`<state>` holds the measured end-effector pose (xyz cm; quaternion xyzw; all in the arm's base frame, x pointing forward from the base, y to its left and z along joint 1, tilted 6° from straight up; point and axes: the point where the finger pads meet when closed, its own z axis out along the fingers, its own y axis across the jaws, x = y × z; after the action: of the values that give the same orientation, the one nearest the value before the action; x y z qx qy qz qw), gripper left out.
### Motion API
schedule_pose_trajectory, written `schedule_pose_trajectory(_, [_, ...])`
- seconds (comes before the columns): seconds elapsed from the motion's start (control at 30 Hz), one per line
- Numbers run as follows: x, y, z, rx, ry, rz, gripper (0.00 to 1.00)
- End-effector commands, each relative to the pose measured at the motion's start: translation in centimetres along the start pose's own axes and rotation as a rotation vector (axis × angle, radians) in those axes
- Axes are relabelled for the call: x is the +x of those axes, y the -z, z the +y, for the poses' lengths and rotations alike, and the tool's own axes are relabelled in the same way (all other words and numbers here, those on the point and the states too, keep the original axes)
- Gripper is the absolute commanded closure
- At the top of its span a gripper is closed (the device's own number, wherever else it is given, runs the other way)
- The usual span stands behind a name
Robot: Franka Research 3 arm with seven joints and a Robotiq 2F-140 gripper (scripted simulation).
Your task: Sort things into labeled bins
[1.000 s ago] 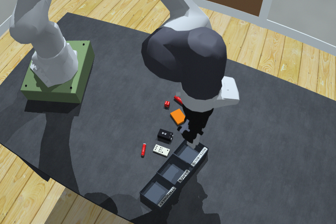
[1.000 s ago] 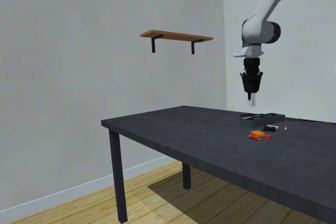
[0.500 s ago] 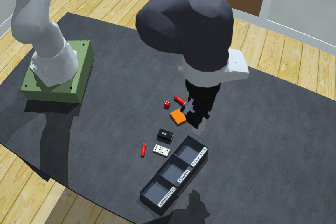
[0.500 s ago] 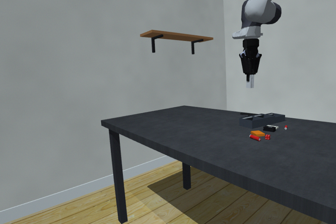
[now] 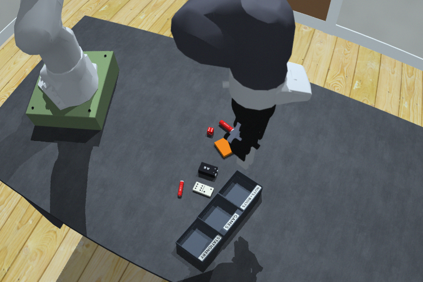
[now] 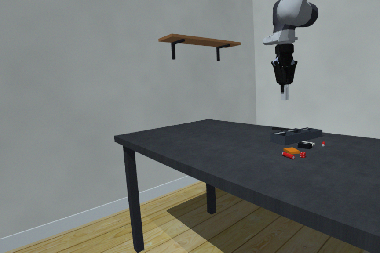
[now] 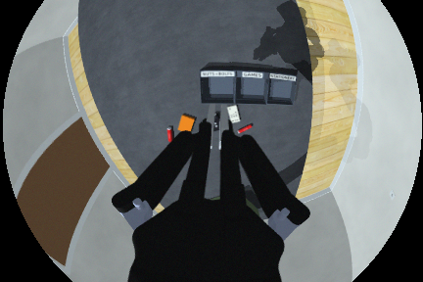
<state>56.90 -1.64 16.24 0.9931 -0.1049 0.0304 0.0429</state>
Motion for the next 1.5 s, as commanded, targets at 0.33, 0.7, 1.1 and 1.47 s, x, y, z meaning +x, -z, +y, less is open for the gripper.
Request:
schedule_pose_trajectory(0.33, [-3.9,-3.5,-2.6,-0.003,-0.237,-0.012,0.67])
schedule_pose_trajectory(0.7, [-9.8,-9.0,-7.0,-0.005,-0.299,-0.003,0.67])
schedule_pose_trajectory(1.1, [-12.4,-11.6,-9.4,-0.005,-0.299,-0.003,0.67])
schedule_pose_trajectory(1.47, [-12.2,-11.6,-9.3,-0.005,-0.299,-0.003,0.67])
